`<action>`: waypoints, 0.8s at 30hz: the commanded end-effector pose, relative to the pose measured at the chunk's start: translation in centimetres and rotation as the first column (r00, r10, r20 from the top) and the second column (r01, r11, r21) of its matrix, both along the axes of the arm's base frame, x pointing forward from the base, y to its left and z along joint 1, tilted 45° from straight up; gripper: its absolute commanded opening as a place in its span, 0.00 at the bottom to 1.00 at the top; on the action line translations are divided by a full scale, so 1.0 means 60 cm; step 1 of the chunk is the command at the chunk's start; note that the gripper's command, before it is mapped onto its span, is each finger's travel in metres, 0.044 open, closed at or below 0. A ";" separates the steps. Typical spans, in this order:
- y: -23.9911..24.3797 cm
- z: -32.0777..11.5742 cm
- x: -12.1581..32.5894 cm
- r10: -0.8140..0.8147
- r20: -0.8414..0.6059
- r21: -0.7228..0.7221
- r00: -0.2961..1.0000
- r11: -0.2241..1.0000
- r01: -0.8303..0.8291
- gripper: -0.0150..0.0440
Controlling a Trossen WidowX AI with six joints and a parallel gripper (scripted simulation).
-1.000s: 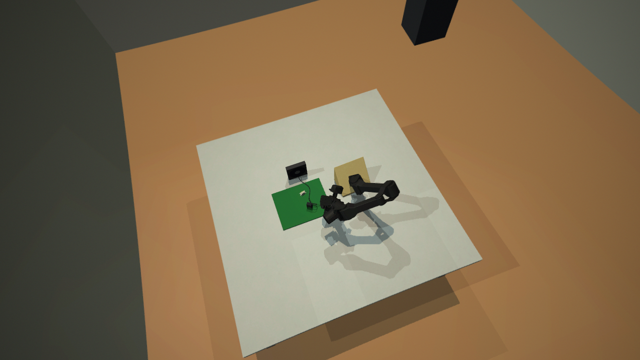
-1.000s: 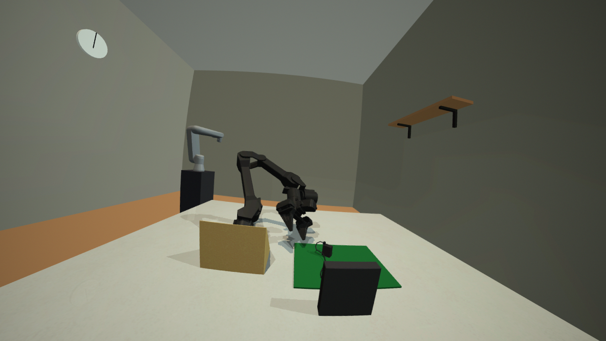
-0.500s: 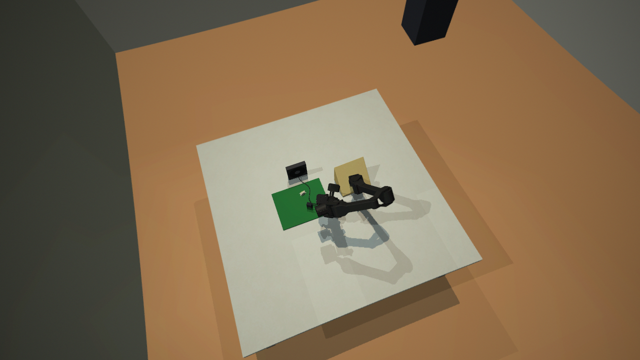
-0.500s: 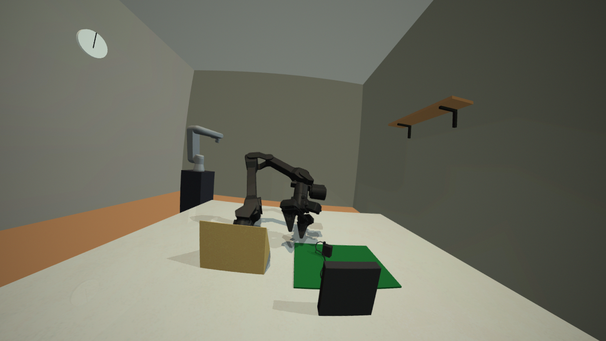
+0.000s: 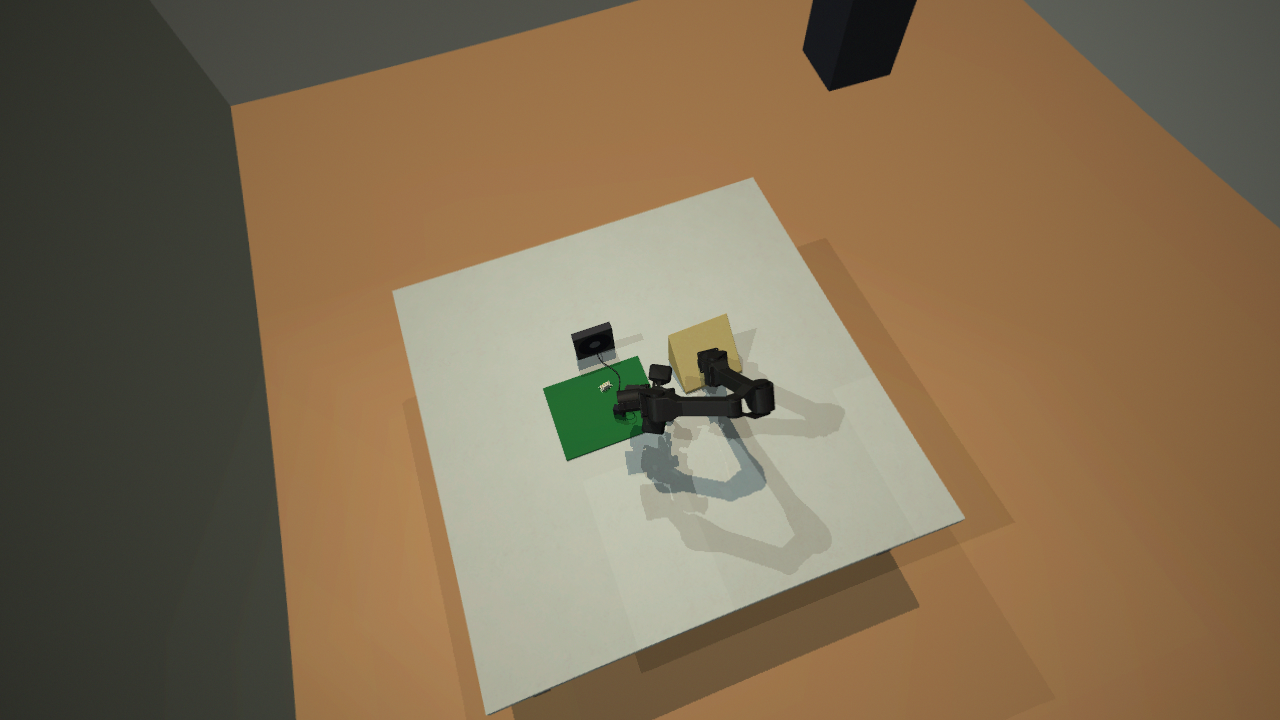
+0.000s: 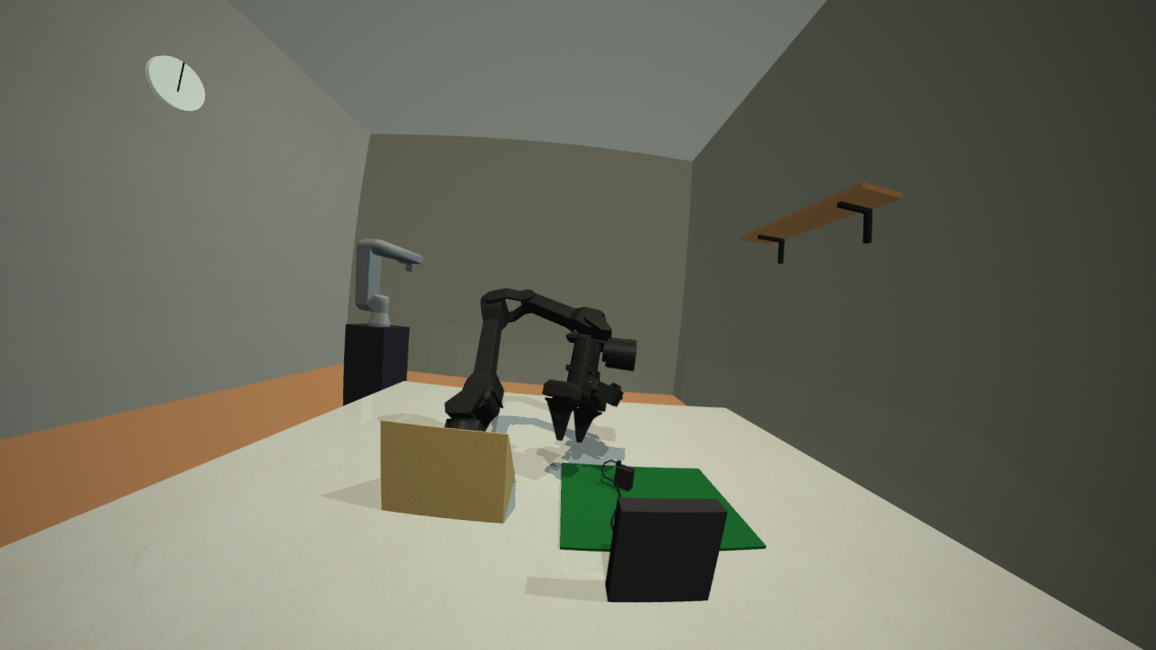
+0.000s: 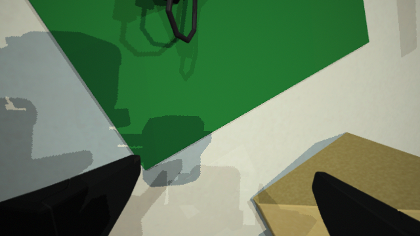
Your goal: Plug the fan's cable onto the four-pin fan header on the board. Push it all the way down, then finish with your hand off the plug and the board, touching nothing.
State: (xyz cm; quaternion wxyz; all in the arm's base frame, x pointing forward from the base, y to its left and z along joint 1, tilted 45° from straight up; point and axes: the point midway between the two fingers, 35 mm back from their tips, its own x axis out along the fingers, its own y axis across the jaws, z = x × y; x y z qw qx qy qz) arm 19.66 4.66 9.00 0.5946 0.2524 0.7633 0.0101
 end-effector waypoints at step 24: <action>-0.046 0.045 0.082 -0.082 0.016 0.315 0.996 0.946 0.073 1.00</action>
